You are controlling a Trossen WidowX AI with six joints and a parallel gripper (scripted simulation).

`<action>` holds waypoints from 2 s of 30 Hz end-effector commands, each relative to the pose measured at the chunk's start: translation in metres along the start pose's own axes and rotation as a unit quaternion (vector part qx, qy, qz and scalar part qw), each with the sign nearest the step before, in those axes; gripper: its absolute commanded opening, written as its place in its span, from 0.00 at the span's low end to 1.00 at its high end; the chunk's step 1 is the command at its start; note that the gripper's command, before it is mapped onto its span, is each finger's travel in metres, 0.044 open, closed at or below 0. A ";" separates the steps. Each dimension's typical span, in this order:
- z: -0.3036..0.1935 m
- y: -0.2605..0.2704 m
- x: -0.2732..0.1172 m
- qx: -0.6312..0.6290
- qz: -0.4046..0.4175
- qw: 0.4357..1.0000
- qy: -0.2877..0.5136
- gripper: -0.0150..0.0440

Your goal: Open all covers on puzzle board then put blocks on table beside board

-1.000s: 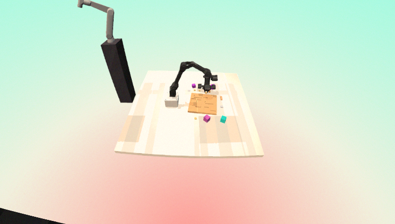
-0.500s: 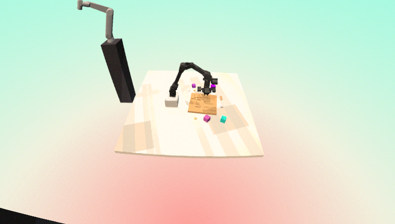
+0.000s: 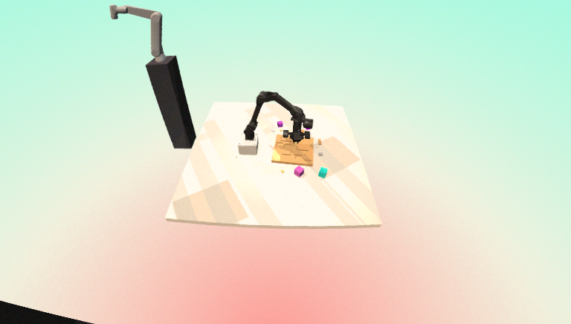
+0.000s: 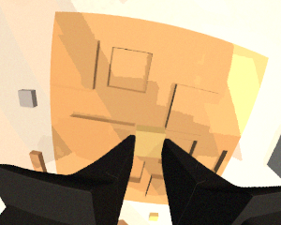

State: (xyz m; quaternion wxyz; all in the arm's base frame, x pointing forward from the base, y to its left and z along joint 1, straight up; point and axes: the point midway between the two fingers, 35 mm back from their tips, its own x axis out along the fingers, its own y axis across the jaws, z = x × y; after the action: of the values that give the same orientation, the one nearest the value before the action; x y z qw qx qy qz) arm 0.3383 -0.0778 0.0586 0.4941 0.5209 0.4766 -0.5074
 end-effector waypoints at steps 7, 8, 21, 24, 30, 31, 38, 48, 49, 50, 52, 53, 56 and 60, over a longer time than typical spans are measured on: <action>0.034 -0.016 0.001 -0.002 -0.002 1.000 0.000 0.39; 0.038 -0.018 0.001 -0.002 -0.002 1.000 0.000 0.39; 0.083 -0.044 0.001 -0.002 -0.003 1.000 -0.002 0.39; 0.092 -0.052 0.000 -0.002 -0.003 1.000 -0.003 0.39; 0.110 -0.067 0.000 -0.002 -0.004 1.000 -0.003 0.39; 0.113 -0.069 0.000 -0.002 -0.004 1.000 -0.003 0.39; 0.133 -0.089 0.000 -0.002 -0.005 1.000 -0.004 0.39; 0.157 -0.119 0.000 -0.003 -0.006 1.000 -0.005 0.39; 0.159 -0.122 0.000 -0.003 -0.006 1.000 -0.005 0.39; 0.161 -0.125 0.000 -0.003 -0.006 1.000 -0.005 0.39; 0.165 -0.132 0.000 -0.003 -0.006 1.000 -0.005 0.39; 0.167 -0.135 0.000 -0.003 -0.006 1.000 -0.005 0.39; 0.171 -0.142 0.000 -0.003 -0.007 1.000 -0.006 0.39; 0.172 -0.142 0.004 -0.003 -0.007 1.000 -0.006 0.39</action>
State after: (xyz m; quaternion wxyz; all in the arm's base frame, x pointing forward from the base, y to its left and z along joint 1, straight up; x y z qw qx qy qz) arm 0.1883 -0.2421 0.0547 0.4942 0.5152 0.4743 -0.5152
